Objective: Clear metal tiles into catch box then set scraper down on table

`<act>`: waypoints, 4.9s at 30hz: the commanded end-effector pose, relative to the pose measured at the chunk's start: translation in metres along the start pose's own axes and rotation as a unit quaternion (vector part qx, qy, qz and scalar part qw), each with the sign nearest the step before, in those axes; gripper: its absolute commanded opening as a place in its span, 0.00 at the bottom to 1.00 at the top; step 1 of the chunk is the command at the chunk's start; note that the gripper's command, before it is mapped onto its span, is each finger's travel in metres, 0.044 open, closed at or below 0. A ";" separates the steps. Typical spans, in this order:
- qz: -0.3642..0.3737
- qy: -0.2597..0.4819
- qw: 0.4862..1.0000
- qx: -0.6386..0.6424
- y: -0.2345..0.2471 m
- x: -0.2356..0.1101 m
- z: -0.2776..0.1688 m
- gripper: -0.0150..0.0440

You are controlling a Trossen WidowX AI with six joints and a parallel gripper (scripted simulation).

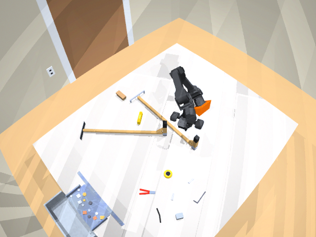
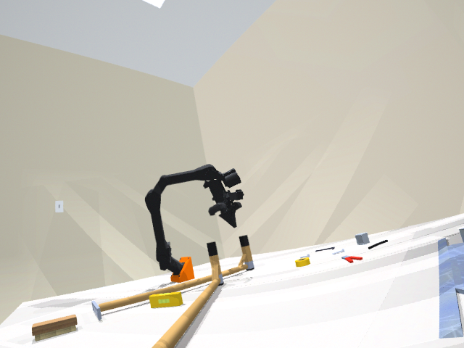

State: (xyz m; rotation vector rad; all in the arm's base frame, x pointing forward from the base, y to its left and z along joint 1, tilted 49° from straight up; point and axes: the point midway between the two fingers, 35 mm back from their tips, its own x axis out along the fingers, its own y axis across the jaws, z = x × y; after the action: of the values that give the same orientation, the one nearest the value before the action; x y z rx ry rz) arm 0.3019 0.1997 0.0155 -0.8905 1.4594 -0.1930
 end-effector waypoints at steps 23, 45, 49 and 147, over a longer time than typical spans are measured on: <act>-0.032 0.010 0.999 -0.018 0.012 0.019 -0.012 0.25; -0.032 0.009 0.999 -0.017 0.009 0.060 -0.020 0.25; -0.032 0.009 0.999 -0.017 0.009 0.067 -0.022 0.25; -0.026 0.007 0.999 -0.017 0.131 0.105 -0.018 0.25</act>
State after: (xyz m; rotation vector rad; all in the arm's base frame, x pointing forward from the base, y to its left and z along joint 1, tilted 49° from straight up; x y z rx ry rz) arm 0.2561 0.2117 -0.1325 -0.9662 1.4480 -0.2178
